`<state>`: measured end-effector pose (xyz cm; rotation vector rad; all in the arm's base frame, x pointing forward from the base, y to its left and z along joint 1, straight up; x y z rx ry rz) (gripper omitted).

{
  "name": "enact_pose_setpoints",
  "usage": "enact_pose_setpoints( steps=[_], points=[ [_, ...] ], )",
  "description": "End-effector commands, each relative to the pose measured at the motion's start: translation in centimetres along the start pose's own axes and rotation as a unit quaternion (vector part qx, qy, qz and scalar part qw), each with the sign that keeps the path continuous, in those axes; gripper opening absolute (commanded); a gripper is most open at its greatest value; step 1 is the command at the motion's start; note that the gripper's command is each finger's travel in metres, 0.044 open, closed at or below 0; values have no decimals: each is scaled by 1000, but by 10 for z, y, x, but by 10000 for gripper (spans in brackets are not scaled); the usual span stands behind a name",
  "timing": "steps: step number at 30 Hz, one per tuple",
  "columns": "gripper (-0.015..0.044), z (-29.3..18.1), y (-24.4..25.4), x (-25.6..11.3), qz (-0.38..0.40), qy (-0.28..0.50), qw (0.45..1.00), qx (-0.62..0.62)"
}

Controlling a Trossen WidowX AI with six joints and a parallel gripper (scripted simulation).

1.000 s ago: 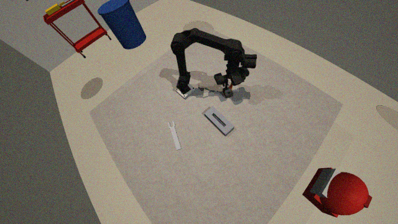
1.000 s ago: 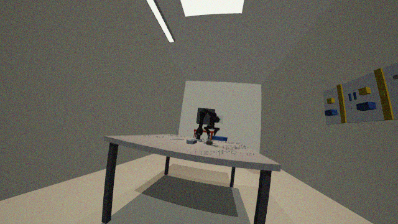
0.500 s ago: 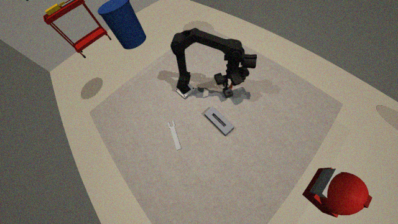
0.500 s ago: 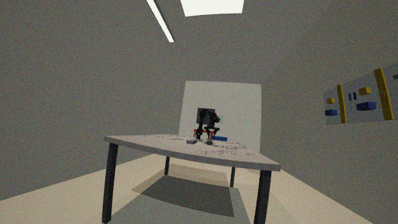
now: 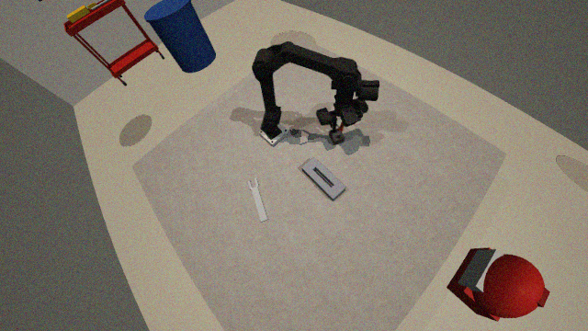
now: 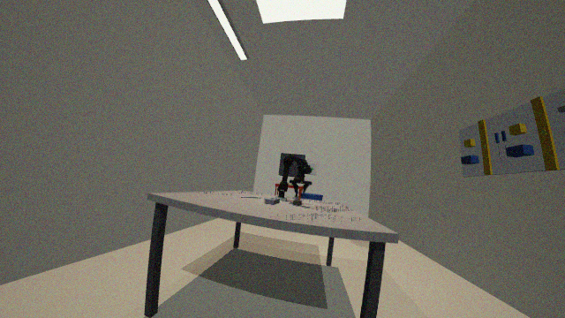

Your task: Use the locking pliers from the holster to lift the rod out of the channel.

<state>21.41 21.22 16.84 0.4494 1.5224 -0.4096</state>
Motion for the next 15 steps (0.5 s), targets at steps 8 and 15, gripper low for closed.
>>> enact_pose_setpoints(
  steps=[8,15],
  points=[
    [352,0,0,1,-1,-1,1000,-2],
    [343,0,0,1,-1,-1,1000,-2]
  ],
)
Point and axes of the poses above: the point midway between the two fingers, 35 mm back from their tips, its own x axis out along the fingers, its own y axis across the jaws, z = x × y, the point moved 5 cm from there along -x, back along the fingers, and after that the axes turned 11 degrees about x, right-handed, at the moved point
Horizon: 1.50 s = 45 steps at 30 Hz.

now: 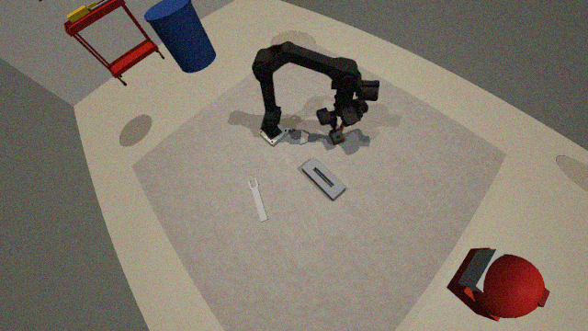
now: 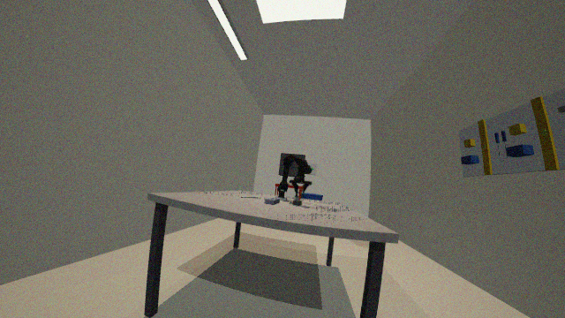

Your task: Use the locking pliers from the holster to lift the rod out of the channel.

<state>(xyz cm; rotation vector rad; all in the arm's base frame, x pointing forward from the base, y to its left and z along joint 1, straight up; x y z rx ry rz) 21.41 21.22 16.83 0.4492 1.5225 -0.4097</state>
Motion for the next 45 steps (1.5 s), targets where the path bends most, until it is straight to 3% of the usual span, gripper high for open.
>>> enact_pose_setpoints(
  steps=[1,4,45],
  points=[
    [341,0,0,1,-1,-1,1000,-2],
    [321,0,0,1,-1,-1,1000,-2],
    [321,9,-5,-40,10,2,1000,-8]
  ],
)
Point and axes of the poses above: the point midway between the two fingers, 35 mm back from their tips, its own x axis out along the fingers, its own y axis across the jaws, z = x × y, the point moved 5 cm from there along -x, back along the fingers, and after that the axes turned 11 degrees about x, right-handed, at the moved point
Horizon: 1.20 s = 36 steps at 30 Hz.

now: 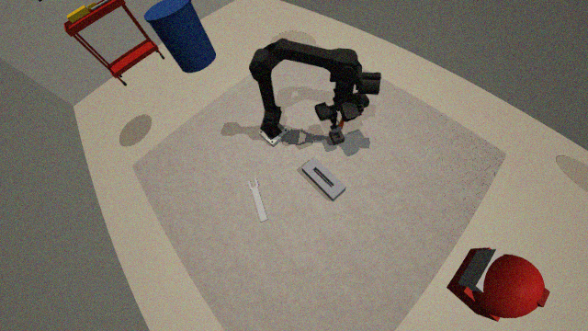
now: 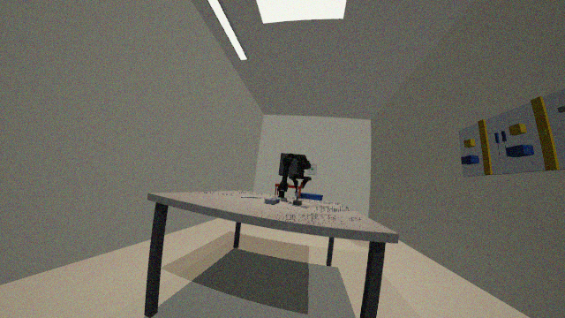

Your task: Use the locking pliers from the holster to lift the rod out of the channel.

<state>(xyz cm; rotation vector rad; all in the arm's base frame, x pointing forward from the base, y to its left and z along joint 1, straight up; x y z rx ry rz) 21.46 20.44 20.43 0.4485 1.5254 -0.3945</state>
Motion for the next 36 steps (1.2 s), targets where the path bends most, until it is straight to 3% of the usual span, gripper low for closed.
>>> enact_pose_setpoints(
  steps=[1,36],
  points=[
    [321,6,0,-4,6,0,1000,-5],
    [321,57,-13,-5,4,-2,998,-58]
  ],
)
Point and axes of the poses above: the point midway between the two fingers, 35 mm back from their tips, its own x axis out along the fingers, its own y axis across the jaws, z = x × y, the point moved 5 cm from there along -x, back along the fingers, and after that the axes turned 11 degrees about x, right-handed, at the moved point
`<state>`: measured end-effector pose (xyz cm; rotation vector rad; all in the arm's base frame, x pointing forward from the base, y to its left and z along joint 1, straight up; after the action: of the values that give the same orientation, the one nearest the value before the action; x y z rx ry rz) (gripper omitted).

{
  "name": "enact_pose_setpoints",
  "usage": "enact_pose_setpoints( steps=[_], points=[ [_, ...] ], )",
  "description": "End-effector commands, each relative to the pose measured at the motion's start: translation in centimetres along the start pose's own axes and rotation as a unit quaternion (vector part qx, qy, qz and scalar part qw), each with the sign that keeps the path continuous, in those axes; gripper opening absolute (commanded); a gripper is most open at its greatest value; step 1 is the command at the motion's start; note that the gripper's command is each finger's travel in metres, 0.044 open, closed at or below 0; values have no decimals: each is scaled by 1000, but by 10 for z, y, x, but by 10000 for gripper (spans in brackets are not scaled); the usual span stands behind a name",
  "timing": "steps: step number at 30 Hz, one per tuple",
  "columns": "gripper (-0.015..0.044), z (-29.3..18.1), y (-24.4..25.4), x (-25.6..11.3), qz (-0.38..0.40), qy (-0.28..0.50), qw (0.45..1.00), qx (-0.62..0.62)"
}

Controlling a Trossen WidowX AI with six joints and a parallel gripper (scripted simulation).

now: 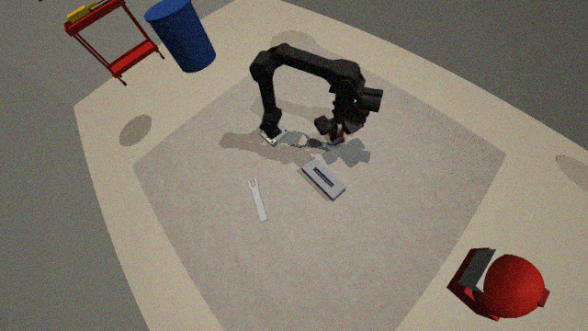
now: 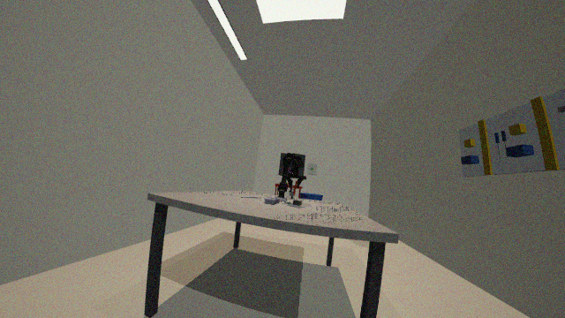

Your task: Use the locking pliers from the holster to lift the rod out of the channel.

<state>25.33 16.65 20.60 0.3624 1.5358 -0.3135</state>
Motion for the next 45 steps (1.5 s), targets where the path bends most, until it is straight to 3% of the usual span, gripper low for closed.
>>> enact_pose_setpoints(
  steps=[1,45],
  points=[
    [321,6,-1,-3,5,-1,1000,-6],
    [321,64,-38,-4,2,-2,997,-73]
  ],
)
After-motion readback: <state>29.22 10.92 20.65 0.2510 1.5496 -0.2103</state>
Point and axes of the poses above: the point midway between the two fingers, 35 mm back from their tips, its own x axis out along the fingers, its own y axis across the jaws, z = x × y, the point moved 5 cm from there along -x, back along the fingers, and after that the axes turned 11 degrees about x, right-handed, at the moved point
